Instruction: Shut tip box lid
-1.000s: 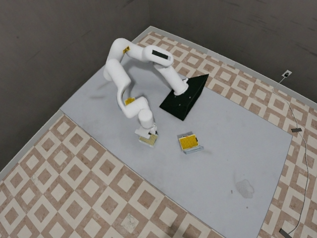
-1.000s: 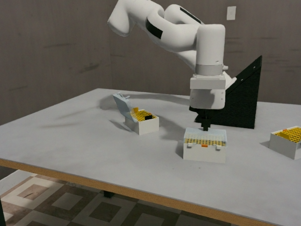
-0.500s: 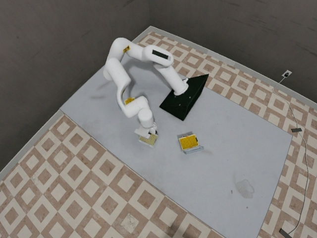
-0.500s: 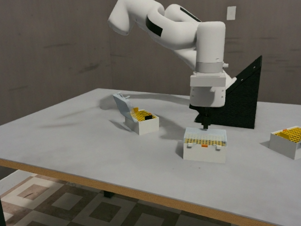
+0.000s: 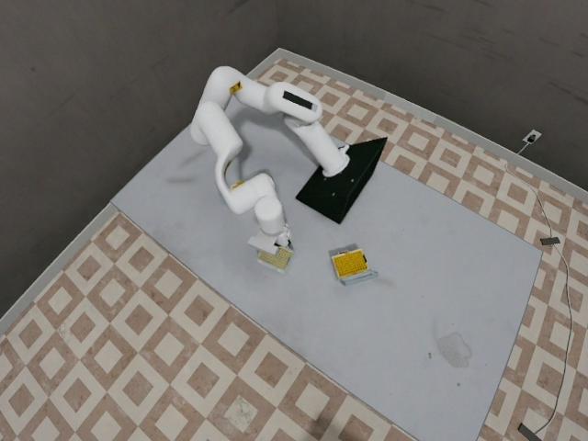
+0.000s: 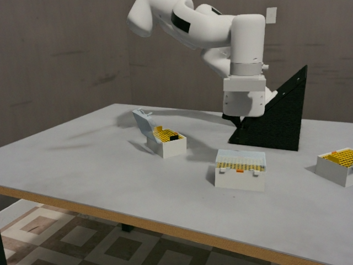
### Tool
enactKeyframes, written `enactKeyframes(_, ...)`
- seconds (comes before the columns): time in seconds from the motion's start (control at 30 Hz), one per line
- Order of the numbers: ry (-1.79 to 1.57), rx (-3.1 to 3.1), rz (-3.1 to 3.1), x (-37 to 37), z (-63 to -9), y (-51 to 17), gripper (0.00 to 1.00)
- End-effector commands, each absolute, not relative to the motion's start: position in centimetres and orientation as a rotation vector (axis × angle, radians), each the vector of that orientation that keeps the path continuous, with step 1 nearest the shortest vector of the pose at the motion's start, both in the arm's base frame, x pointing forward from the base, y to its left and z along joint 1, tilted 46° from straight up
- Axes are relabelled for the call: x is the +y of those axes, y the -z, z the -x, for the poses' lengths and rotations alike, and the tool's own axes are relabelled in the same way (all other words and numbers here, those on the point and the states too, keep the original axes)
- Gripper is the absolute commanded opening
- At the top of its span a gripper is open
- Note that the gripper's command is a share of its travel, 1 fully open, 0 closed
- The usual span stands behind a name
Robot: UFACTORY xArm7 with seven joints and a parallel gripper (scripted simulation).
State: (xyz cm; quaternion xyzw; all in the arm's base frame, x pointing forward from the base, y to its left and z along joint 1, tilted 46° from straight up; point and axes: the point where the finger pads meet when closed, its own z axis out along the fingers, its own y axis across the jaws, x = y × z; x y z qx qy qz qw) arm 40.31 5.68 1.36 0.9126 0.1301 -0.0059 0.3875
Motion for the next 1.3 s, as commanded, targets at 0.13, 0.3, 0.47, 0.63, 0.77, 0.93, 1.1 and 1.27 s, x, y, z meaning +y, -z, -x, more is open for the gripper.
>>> enactKeyframes(0.13, 0.011, 0.333, -2.324, 6.6, -40.3, -2.2, 0.0)
enactKeyframes(0.3, 0.011, 0.333, -2.324, 7.2, -40.2, -2.8, 0.0)
enactKeyframes(0.47, 0.011, 0.333, -2.324, 7.2, -40.2, -2.8, 0.0)
enactKeyframes(0.63, 0.011, 0.333, -2.324, 7.2, -40.2, -2.8, 0.0)
enactKeyframes(0.77, 0.011, 0.333, -2.324, 7.2, -40.2, -2.8, 0.0)
enactKeyframes(0.93, 0.011, 0.333, -2.324, 7.2, -40.2, -2.8, 0.0)
enactKeyframes(1.1, 0.011, 0.333, -2.324, 7.2, -40.2, -2.8, 0.0)
enactKeyframes(1.27, 0.011, 0.333, -2.324, 7.2, -40.2, -2.8, 0.0)
